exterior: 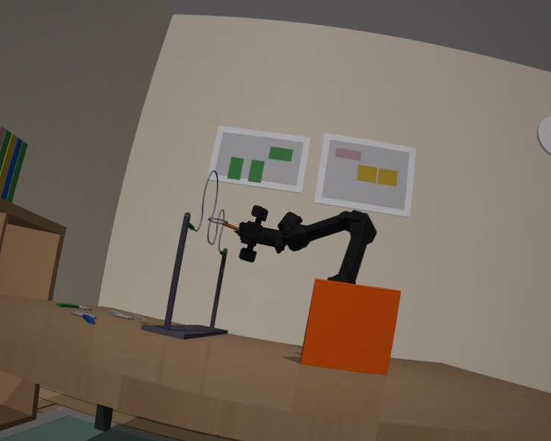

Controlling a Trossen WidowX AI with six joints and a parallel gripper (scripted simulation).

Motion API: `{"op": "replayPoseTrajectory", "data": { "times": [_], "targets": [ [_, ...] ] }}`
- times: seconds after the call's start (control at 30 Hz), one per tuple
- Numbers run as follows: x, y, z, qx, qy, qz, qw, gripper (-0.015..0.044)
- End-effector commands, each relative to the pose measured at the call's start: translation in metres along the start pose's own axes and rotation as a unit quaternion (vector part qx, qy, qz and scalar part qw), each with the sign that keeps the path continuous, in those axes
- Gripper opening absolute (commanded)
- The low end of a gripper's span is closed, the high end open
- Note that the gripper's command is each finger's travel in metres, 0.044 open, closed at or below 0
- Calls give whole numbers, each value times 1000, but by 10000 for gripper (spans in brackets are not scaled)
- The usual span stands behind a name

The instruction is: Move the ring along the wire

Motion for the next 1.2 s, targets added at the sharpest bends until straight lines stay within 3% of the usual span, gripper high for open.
{"op": "replayPoseTrajectory", "data": {
  "times": [0.0, 0.57, 1.17],
  "targets": [
    [0, -4, 1, 22, -11, -37, 999, -150],
    [3, -6, 3, 70, -34, -132, 988, -150],
    [16, 23, 2, 31, -13, -54, 998, -150]
  ]
}}
Point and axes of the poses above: the point midway between the two fingers, 35 mm back from their tips, its own z axis out along the fingers, its own y axis across the jaws, x = y × z, the point moved 8 cm from there along -z, back along the fingers, and after that the axes turned 14 degrees about z, right-handed, at the moved point
